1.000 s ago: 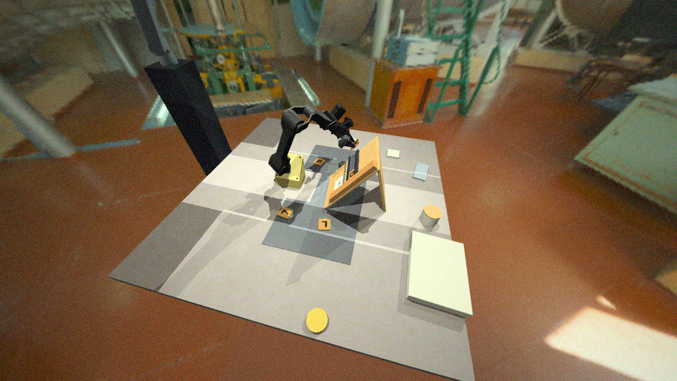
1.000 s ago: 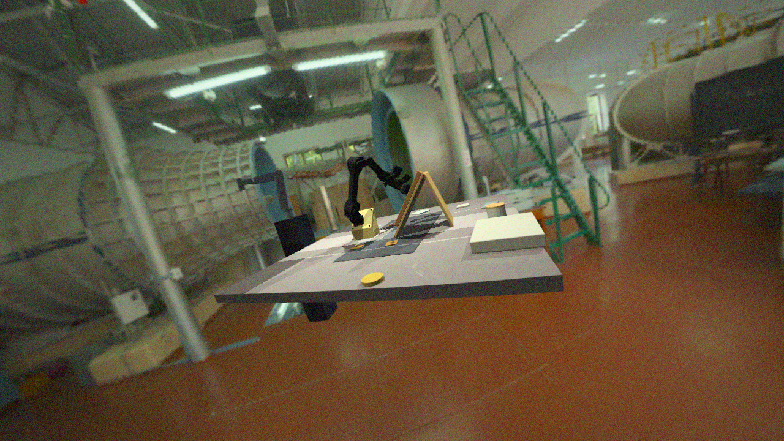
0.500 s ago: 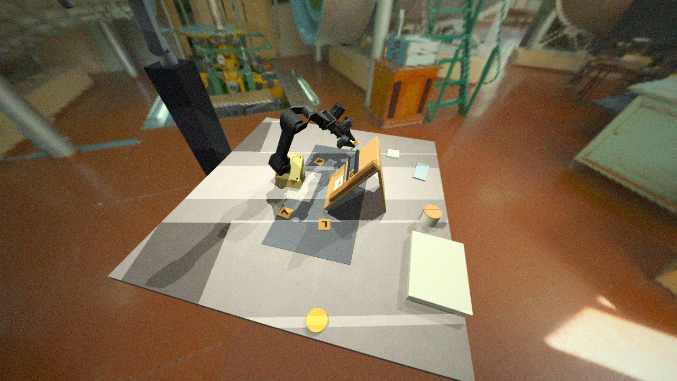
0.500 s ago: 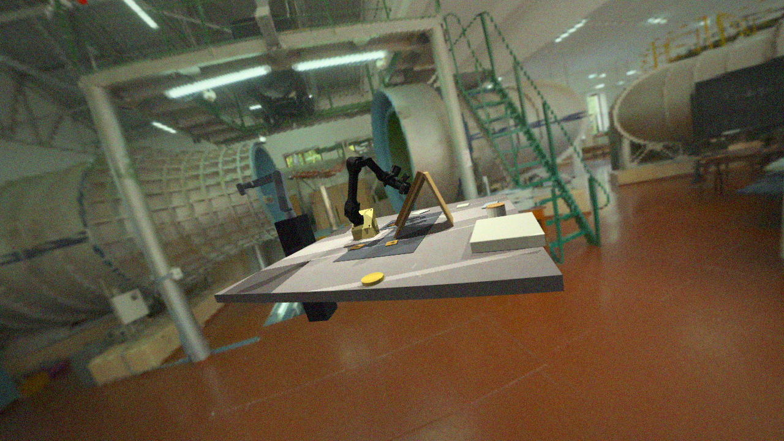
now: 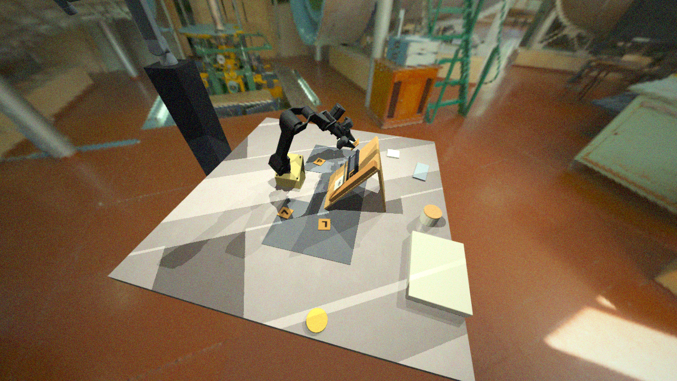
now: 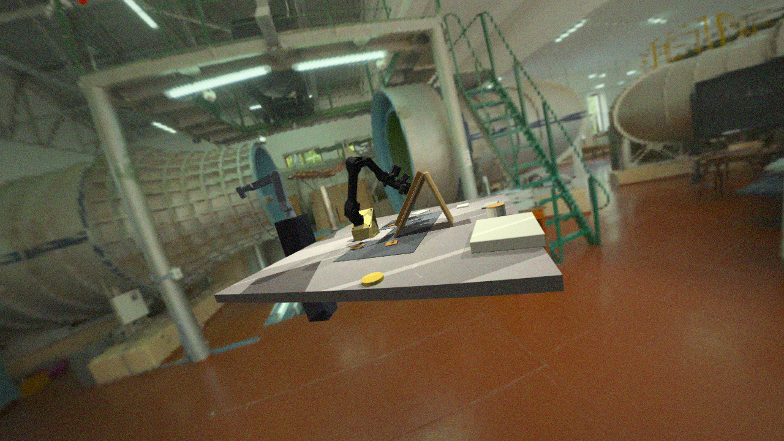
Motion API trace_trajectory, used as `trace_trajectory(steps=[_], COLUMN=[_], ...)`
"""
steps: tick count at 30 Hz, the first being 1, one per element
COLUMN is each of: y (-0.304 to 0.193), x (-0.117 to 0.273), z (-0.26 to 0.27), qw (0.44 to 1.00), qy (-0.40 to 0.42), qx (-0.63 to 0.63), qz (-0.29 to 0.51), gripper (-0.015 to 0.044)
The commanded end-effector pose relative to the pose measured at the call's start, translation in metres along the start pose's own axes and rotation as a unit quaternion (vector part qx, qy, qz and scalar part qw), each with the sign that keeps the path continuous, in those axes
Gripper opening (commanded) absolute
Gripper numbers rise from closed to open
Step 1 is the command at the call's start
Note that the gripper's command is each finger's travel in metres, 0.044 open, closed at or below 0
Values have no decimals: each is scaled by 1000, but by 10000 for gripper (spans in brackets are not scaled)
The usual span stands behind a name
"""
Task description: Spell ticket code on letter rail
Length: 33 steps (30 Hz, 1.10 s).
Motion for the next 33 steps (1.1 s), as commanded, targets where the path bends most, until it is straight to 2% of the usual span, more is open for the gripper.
trace_trajectory(steps=[1,33], y=[0,-2], x=[1,1], z=[-3,-19], qw=[1000,1000], qy=[-1,-1], qx=[2,2], qz=[-1,-1], gripper=[0,0])
Point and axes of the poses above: the point midway between the two fingers, 35 mm back from their tips, its own x axis back along the fingers, its own z axis across the jaws, y = z × x, the point moved 10 cm from there along x, back along the fingers, and after that the axes turned 5 degrees about x, right-handed, at the moved point
